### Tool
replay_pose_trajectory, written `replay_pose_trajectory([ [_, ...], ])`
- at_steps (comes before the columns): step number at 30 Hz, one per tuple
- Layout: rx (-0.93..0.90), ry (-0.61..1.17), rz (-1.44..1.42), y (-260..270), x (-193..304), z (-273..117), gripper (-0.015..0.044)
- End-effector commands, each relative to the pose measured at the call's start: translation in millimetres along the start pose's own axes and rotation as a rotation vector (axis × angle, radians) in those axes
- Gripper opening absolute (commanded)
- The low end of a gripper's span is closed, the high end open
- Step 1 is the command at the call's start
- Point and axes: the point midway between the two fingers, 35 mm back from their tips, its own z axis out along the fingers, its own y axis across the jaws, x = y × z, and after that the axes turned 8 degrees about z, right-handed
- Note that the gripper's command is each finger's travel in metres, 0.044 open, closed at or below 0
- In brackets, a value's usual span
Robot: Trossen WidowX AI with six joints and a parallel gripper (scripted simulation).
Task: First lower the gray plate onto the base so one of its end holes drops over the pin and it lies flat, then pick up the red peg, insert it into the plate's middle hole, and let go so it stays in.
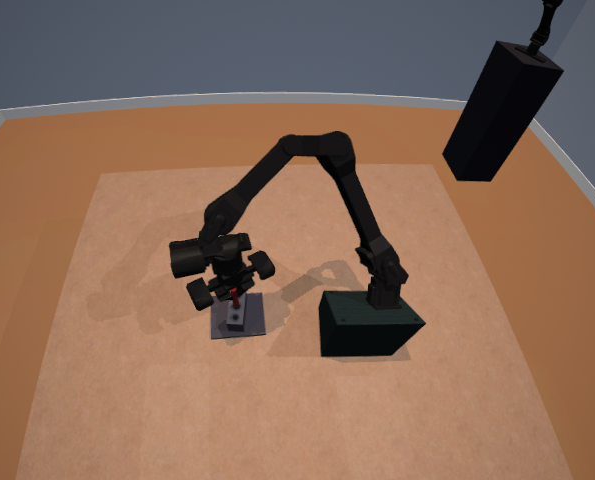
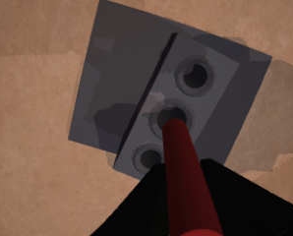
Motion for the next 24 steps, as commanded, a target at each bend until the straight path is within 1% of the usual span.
replay_pose_trajectory([
  [1,0.0,-0.001,0.0,-0.1,-0.2,-0.1,0.0],
  [24,0.0,-0.001,0.0,0.6,-1.5,2.4,0.0],
])
